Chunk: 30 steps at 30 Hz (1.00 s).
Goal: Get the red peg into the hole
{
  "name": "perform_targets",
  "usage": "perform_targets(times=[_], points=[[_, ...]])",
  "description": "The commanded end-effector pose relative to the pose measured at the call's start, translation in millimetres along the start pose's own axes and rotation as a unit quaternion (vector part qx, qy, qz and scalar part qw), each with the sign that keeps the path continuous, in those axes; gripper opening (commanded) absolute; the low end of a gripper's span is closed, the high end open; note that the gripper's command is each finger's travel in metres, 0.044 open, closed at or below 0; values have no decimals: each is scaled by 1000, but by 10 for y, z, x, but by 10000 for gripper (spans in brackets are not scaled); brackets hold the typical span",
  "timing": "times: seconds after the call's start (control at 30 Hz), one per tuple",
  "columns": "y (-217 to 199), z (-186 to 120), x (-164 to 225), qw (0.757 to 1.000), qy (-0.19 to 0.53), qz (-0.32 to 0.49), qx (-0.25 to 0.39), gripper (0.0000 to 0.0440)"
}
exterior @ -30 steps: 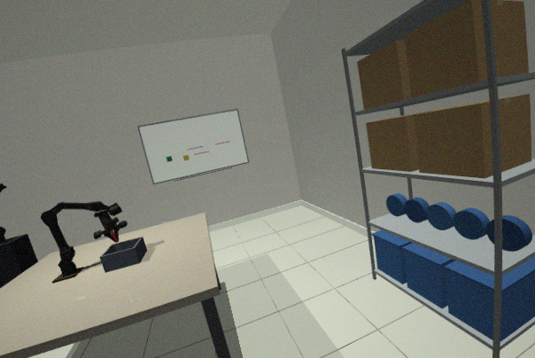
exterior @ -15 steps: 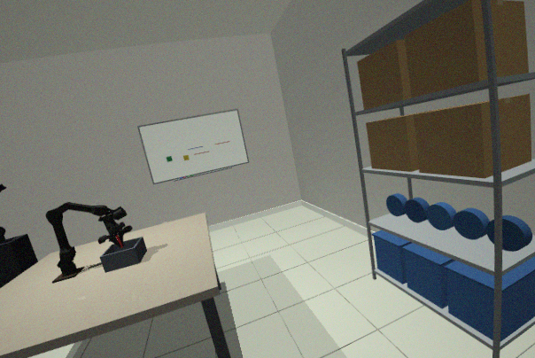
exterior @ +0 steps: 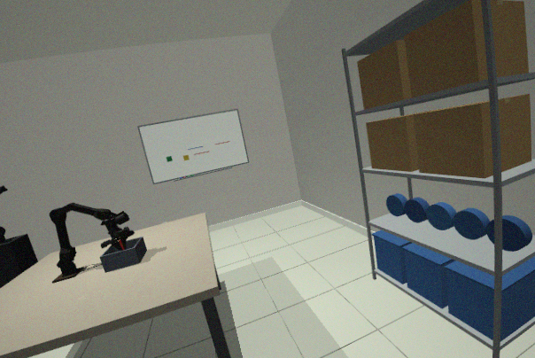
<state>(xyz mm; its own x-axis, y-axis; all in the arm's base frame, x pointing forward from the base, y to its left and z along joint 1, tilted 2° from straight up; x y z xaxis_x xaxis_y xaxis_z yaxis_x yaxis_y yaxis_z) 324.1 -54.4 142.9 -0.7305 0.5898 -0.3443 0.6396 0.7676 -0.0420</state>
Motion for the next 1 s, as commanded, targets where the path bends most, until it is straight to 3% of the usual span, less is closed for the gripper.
perform_targets(times=[0.0,0.07,0.23,0.37,0.63,0.97], points=[[-15,101,16,1000,20,-14,0,130],[-31,115,-7,1000,26,-11,1,167],[0,50,-170,999,21,-25,-8,200],[39,-10,-293,999,21,-31,-15,251],[179,-104,-472,998,35,-34,-37,440],[373,-267,-664,995,59,-42,-65,440]])
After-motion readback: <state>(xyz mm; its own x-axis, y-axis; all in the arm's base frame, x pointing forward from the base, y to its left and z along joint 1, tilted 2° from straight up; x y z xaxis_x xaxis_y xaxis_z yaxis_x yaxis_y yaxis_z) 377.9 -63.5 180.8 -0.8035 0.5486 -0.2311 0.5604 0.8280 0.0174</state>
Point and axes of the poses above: the point midway between the two fingers, 35 mm back from their tips, its own z axis out along the fingers, its own y axis across the jaws, x = y × z, the point moved 5 cm from there along -z, back along the fingers, and after that the axes turned 9 degrees about -z, right-handed, at the moved point
